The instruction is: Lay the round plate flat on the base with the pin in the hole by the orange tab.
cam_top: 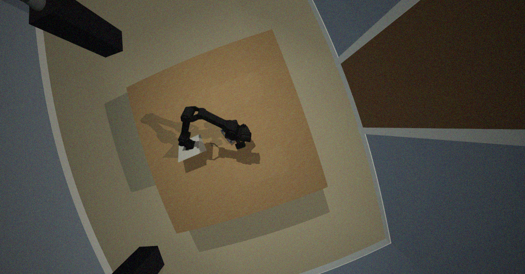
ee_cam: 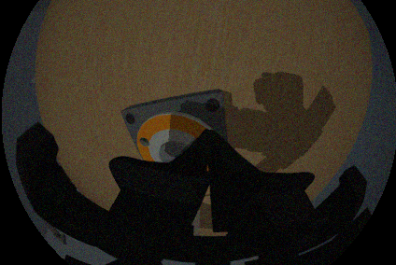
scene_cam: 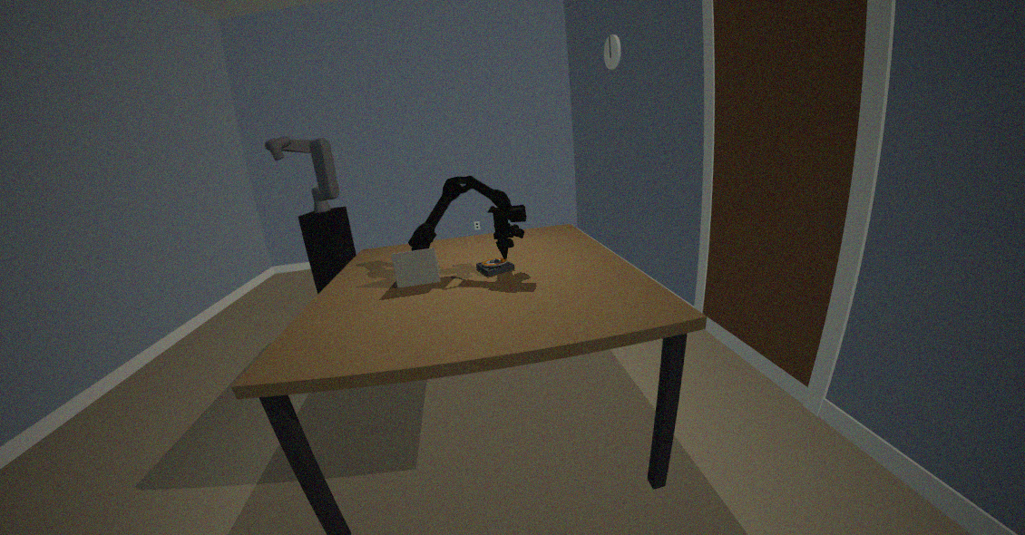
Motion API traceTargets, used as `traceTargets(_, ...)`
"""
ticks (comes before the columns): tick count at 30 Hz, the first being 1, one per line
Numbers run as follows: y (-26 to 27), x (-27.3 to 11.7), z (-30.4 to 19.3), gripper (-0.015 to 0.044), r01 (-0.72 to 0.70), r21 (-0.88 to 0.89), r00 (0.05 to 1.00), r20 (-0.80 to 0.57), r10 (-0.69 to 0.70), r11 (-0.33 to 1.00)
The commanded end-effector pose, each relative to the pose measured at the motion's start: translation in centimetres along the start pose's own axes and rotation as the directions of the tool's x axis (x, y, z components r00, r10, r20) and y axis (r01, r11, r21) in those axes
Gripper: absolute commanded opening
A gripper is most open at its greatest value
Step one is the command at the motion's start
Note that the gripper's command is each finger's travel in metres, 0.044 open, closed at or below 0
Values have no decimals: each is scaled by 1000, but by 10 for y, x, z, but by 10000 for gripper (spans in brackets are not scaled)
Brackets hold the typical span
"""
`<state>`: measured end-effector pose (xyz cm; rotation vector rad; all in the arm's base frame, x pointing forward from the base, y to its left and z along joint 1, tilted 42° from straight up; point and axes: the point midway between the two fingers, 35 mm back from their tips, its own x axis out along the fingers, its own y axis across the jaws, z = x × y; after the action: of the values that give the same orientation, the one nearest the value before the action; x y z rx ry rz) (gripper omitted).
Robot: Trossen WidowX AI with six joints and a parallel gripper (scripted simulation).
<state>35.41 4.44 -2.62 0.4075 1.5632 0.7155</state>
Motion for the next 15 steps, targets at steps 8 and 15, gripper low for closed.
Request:
traceTargets(8, -8, 3, -10, 0, 0, 4, 1000, -16, 0, 1000)
traceTargets(15, -10, 3, -12, 0, 0, 4, 1000, -16, 0, 1000)
